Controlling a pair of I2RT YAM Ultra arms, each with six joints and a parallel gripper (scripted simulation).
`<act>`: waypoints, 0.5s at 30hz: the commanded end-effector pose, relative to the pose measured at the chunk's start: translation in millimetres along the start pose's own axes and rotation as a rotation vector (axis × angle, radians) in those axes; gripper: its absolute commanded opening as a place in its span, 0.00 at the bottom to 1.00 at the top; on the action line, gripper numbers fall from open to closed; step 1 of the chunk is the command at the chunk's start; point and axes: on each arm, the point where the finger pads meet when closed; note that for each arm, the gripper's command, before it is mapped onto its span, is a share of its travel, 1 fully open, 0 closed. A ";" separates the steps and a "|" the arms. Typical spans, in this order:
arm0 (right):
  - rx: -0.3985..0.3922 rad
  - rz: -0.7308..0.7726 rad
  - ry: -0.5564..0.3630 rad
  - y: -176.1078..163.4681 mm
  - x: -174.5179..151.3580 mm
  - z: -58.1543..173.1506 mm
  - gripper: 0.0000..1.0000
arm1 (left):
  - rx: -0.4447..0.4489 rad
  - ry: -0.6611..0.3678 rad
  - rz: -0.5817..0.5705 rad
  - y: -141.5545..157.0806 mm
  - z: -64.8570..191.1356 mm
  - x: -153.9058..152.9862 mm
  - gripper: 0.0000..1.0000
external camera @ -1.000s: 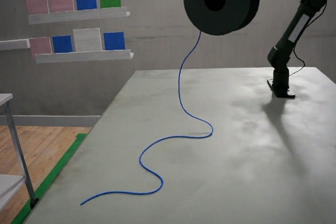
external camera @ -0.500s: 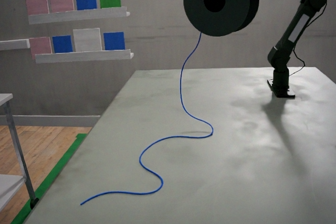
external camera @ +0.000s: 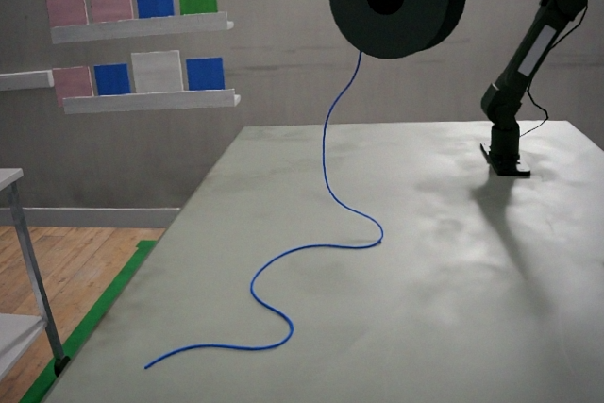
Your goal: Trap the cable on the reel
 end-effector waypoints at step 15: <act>-0.001 -0.010 -0.057 -2.7 17.4 7.9 0.30 | -0.007 -0.088 0.009 -3.6 16.0 23.1 0.00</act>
Point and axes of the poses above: on each arm, the point where the finger pads meet when closed, its own z axis back along the fingers, its own y axis across the jaws, x = y × z, and after that the axes turned 1 degree about -z, right-handed
